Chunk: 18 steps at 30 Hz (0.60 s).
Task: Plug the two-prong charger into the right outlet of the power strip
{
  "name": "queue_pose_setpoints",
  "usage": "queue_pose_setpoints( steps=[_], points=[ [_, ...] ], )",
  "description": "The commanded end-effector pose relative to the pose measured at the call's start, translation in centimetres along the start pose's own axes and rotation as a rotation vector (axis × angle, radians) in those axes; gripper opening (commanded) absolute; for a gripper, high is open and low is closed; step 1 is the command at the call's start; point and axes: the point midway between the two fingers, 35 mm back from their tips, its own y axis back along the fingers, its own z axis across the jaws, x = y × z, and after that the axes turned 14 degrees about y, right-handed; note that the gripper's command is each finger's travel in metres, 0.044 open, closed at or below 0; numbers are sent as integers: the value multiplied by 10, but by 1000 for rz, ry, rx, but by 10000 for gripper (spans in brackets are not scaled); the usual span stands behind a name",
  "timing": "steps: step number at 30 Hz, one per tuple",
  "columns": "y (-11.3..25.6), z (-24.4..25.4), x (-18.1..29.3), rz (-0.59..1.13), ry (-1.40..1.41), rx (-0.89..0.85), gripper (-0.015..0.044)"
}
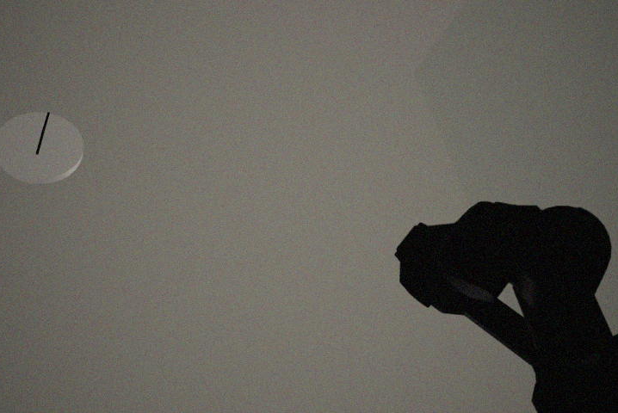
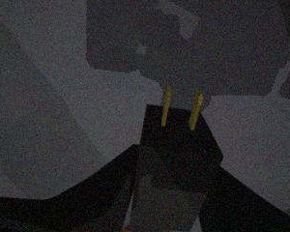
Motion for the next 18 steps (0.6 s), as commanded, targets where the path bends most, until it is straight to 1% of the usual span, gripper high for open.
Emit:
queue_pose_setpoints(
  steps=[1,18],
  points=[
    [2,-2,3,5,-21,-7,0],
    [-6,-26,25,-4,-202,-29,0]
  ],
)
